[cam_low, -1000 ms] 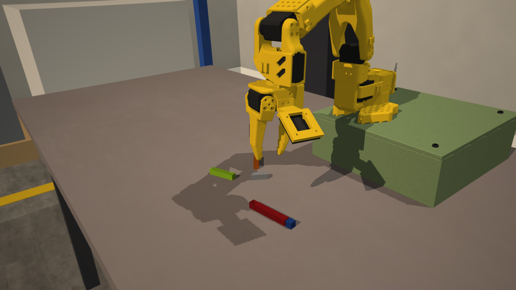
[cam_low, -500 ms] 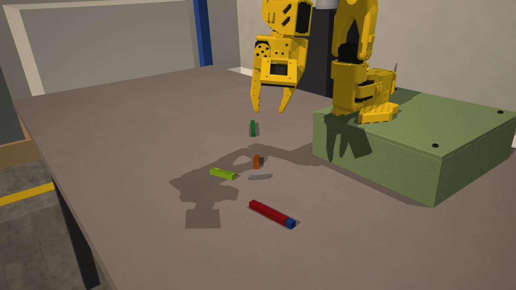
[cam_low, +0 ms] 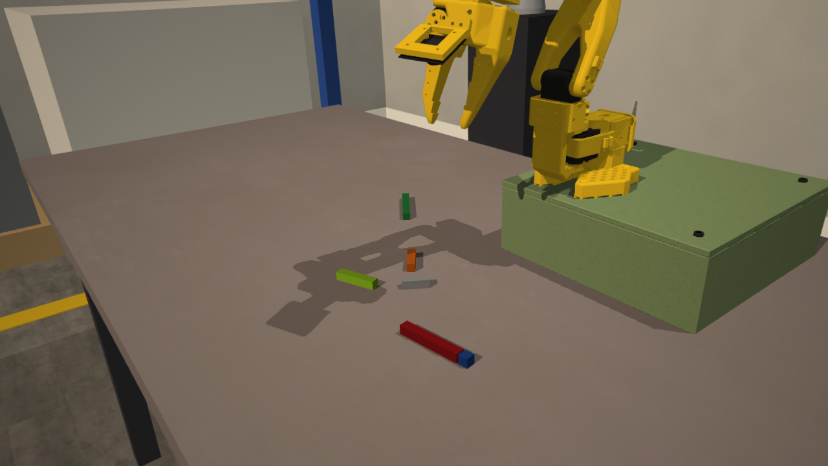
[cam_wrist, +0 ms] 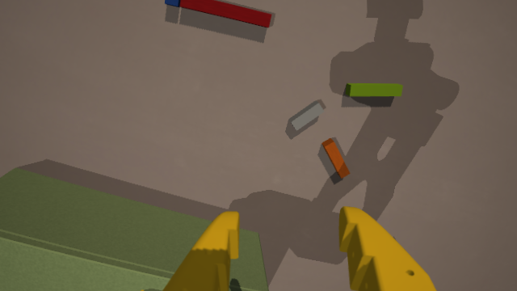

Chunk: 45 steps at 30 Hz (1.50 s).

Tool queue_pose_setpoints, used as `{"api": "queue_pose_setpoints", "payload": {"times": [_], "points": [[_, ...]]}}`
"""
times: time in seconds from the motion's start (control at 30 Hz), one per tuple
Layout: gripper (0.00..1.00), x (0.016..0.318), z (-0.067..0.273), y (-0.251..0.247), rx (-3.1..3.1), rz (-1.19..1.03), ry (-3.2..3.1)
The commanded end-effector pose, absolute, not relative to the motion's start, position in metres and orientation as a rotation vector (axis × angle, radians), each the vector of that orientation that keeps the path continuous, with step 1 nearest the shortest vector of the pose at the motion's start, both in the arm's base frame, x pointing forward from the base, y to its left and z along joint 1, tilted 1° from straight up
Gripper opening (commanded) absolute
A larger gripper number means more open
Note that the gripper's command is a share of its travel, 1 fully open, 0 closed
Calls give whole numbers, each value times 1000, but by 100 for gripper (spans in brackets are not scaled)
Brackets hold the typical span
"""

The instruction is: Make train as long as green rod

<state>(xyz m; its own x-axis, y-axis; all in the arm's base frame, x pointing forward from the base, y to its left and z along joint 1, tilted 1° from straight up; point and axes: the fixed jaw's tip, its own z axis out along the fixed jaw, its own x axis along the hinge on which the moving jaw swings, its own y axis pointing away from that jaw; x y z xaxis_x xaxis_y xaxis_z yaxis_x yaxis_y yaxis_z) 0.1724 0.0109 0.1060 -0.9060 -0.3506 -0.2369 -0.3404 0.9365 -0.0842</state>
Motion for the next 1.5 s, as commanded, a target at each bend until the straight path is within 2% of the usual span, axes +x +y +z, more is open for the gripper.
{"api": "queue_pose_setpoints", "payload": {"times": [0.0, 0.43, 1.47], "points": [[17, 160, 115, 6, -283, -45, 2842], [17, 146, 123, 2, -8, -20, 2819], [17, 146, 123, 2, 3, -19, 2817]]}}
